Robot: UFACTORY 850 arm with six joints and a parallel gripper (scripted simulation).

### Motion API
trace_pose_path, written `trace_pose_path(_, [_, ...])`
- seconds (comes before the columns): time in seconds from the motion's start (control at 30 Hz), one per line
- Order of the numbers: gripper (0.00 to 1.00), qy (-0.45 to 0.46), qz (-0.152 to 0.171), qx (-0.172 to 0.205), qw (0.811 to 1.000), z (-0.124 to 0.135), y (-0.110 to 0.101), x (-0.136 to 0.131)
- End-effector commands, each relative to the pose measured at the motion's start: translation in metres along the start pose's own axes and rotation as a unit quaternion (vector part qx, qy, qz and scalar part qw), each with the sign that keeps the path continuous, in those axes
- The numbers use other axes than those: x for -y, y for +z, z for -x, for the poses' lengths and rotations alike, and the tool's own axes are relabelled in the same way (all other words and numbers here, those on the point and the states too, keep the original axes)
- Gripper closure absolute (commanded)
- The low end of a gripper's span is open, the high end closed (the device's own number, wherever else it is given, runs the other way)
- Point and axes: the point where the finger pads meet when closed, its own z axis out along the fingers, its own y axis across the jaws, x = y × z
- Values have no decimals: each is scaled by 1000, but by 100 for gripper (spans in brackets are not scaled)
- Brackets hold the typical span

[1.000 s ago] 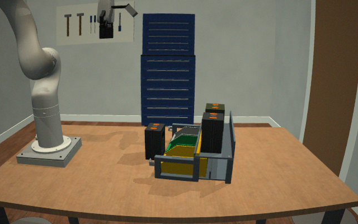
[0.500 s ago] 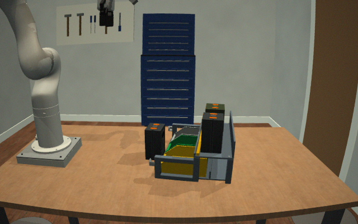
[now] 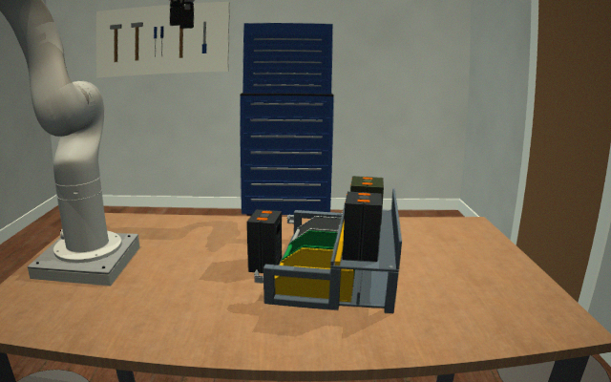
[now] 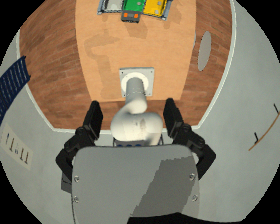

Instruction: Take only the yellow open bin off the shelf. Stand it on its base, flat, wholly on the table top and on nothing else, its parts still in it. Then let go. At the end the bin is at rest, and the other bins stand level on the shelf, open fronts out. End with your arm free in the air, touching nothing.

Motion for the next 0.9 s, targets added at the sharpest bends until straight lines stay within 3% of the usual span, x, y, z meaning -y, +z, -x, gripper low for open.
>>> trace_pose_path(0.0, [0, 0, 0, 1, 1000, 0, -11, 0])
trace_pose_path(0.3, [0, 0, 0, 1, 1000, 0, -11, 0])
trace_pose_path(0.47, [0, 0, 0, 1, 1000, -1, -61, 0])
trace_pose_path(0.87, [0, 0, 0, 1, 1000, -1, -61, 0])
